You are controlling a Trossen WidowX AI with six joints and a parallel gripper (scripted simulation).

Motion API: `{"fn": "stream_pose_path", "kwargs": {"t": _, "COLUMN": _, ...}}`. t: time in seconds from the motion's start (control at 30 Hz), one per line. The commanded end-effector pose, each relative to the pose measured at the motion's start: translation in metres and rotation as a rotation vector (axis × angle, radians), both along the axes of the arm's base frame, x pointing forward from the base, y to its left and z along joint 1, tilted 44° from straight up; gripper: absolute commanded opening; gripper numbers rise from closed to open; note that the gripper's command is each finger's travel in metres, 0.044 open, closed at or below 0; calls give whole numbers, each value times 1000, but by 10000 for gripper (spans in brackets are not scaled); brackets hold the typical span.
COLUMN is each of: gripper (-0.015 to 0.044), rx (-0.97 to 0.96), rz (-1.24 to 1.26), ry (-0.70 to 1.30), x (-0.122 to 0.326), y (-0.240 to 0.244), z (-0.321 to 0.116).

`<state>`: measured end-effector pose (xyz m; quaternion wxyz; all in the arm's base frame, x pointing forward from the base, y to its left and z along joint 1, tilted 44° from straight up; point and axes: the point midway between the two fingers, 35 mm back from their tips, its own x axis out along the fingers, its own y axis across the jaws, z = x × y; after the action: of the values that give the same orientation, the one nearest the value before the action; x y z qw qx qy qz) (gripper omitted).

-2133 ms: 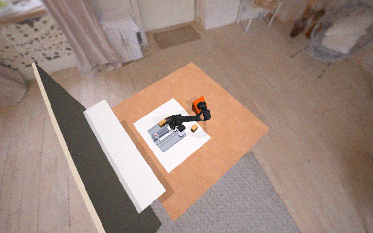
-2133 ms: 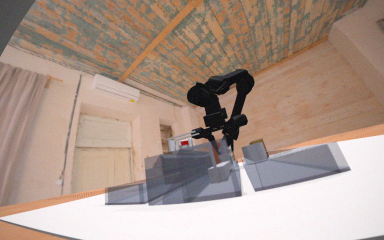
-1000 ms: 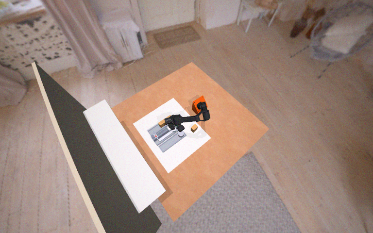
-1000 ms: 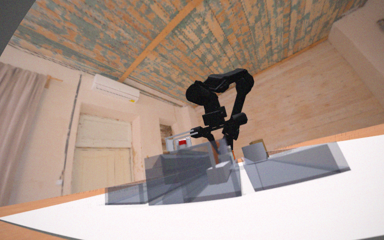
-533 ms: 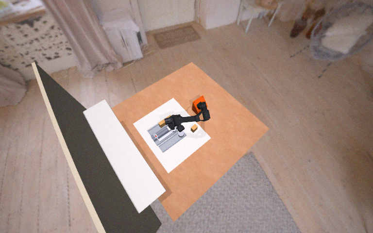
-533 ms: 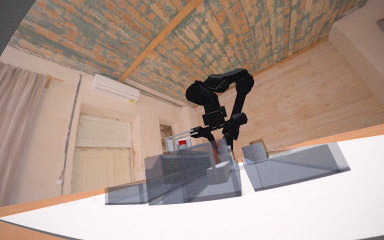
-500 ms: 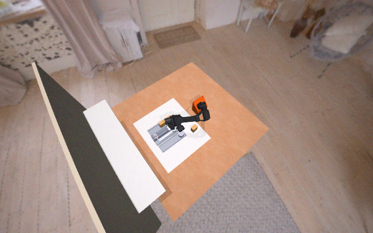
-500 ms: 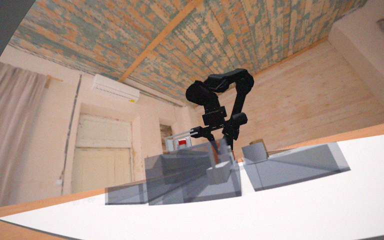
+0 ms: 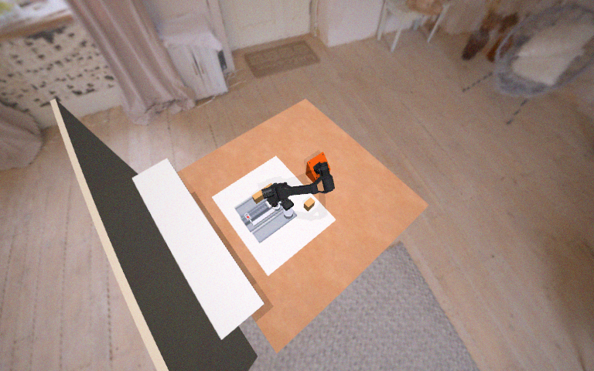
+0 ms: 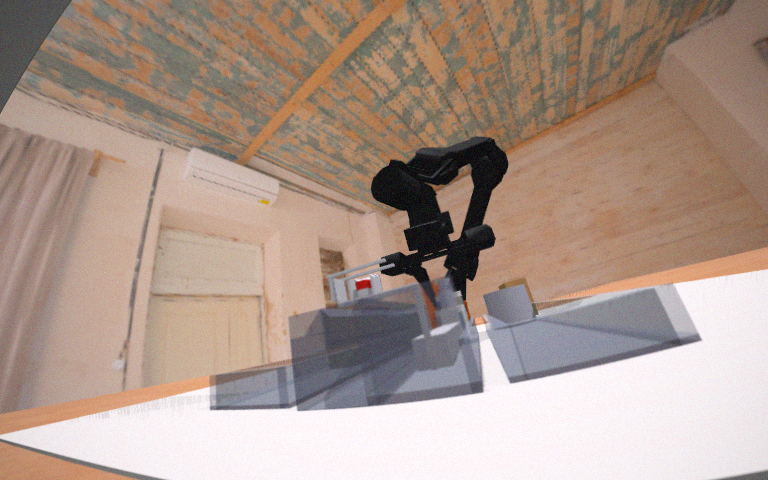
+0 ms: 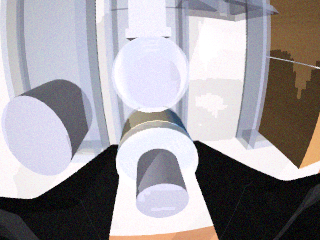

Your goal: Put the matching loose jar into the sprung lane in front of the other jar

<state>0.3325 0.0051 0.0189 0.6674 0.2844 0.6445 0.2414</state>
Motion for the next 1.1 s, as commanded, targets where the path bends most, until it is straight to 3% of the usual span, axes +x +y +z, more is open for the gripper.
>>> {"fn": "stream_pose_path", "kwargs": {"t": 0.0, "gripper": 0, "rx": -1, "rz": -6, "ry": -29, "x": 8, "y": -2, "z": 3}}
{"fn": "stream_pose_path", "kwargs": {"t": 1.07, "gripper": 0, "rx": -1, "rz": -6, "ry": -29, "x": 9, "y": 4, "z": -2}}
